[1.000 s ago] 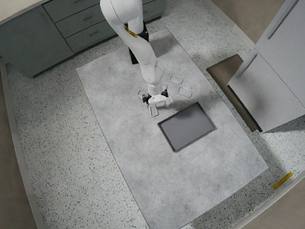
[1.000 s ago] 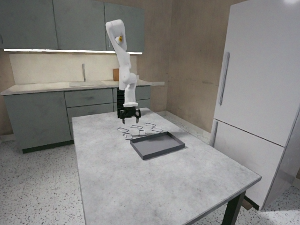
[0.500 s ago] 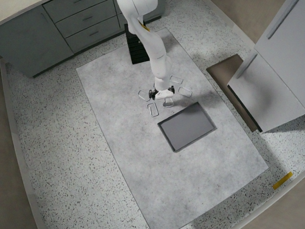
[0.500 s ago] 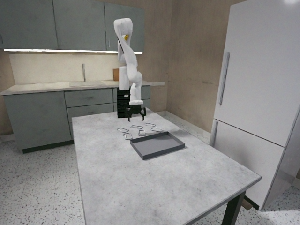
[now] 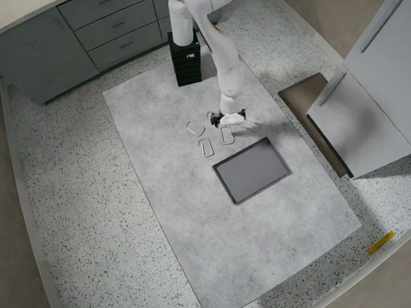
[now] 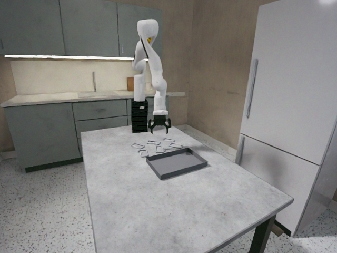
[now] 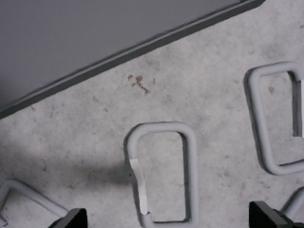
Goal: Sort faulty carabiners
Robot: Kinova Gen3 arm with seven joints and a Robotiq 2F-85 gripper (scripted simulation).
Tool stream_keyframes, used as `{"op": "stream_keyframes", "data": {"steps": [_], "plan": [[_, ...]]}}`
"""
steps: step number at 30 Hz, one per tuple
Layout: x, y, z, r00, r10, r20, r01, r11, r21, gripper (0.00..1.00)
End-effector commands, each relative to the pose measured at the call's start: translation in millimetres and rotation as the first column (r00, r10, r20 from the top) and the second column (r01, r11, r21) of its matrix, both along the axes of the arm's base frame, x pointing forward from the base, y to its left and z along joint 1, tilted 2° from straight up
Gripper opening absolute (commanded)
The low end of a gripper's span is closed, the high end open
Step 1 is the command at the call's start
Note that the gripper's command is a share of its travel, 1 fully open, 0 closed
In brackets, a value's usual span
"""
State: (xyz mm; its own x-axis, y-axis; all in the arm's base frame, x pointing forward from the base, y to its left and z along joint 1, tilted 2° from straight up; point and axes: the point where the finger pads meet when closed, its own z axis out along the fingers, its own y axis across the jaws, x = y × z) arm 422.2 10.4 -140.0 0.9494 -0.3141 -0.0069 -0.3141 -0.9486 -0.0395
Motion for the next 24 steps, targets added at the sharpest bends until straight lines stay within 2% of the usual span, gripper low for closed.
{"op": "stream_keyframes", "data": {"steps": [1,17,18,24], "plan": [[0.4,3,-28.5,1.0,-0.003,0.001,0.003,1.0,0.0,1.0],[0.4,3,-28.5,1.0,-0.003,0.001,0.003,1.0,0.0,1.0],[1.5,6,-78.1,1.0,-0.003,0.004,0.003,1.0,0.002,1.0],[1.5,6,-78.1,1.0,-0.003,0.004,0.003,1.0,0.002,1.0]]}}
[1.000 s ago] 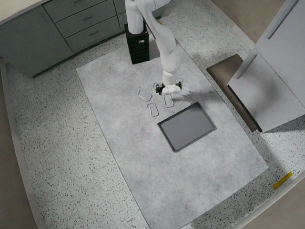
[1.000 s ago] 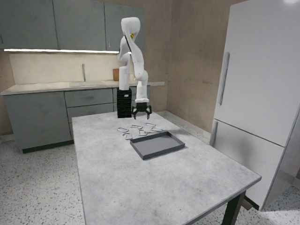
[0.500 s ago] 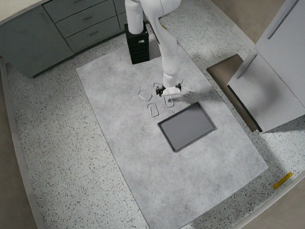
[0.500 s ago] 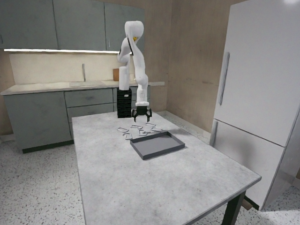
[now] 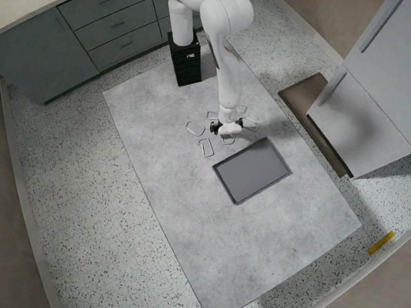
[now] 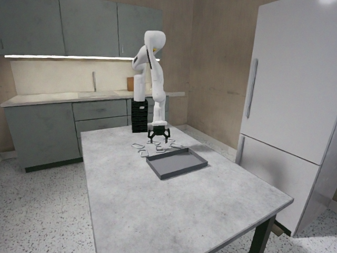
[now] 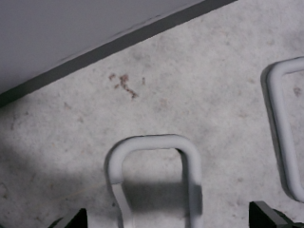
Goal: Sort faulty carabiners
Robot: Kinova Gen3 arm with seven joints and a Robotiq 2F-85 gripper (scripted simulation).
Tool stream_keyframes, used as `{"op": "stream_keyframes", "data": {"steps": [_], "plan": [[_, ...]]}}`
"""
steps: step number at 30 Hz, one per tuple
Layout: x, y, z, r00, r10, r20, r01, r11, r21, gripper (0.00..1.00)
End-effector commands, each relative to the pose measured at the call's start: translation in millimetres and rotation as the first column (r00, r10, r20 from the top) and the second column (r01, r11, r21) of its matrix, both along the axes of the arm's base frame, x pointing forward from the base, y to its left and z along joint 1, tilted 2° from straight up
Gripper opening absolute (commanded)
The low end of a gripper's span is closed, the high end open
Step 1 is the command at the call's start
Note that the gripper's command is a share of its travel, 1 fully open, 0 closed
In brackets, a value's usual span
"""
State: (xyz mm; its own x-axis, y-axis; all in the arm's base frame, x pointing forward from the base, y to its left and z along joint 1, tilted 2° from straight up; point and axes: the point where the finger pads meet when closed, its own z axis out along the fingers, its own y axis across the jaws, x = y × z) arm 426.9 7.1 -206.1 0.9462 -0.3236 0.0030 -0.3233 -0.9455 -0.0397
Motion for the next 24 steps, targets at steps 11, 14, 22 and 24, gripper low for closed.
{"op": "stream_keyframes", "data": {"steps": [11,14,22,24], "plan": [[-2.8,9,-34.9,1.0,0.008,-0.007,-0.008,1.0,0.004,1.0],[-2.8,9,-34.9,1.0,0.008,-0.007,-0.008,1.0,0.004,1.0],[-2.8,9,-34.9,1.0,0.008,-0.007,-0.008,1.0,0.004,1.0],[-2.8,9,-34.9,1.0,0.008,-0.007,-0.008,1.0,0.004,1.0]]}}
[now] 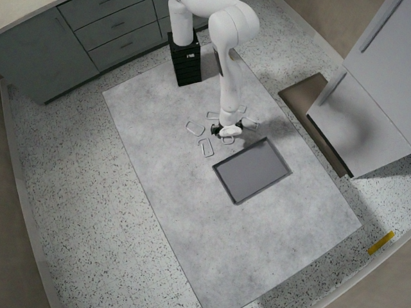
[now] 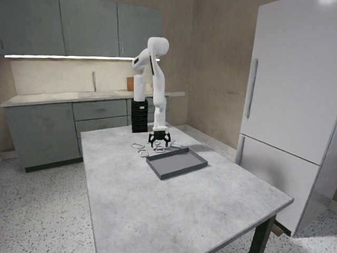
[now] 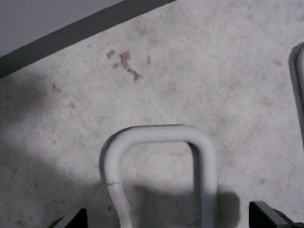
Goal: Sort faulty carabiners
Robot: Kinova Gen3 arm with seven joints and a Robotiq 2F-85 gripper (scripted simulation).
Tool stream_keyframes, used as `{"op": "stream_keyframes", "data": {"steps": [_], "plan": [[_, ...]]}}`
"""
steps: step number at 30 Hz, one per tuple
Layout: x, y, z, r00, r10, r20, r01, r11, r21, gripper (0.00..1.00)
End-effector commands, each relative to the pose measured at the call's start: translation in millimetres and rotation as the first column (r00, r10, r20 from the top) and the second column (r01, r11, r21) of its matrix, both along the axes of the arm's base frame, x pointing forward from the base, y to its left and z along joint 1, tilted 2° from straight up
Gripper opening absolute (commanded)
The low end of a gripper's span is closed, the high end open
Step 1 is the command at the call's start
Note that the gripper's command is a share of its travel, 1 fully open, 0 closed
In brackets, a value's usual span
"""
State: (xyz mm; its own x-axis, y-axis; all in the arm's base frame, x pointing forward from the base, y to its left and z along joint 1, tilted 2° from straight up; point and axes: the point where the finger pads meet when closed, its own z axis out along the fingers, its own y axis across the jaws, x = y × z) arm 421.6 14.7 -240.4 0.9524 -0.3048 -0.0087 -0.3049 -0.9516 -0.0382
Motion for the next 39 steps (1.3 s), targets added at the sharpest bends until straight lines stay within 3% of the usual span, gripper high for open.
{"op": "stream_keyframes", "data": {"steps": [1,20,21,39], "plan": [[2.5,1.5,-0.6,1.0,-0.012,0.005,0.012,1.0,0.002,1.0],[2.4,1.9,-6.4,1.0,0.0,0.001,0.0,1.0,0.0,1.0],[1.1,0.5,-5.5,1.0,0.0,0.0,0.0,1.0,0.0,0.75],[1.1,0.5,-5.6,1.0,0.0,0.0,0.0,1.0,0.0,0.75]]}}
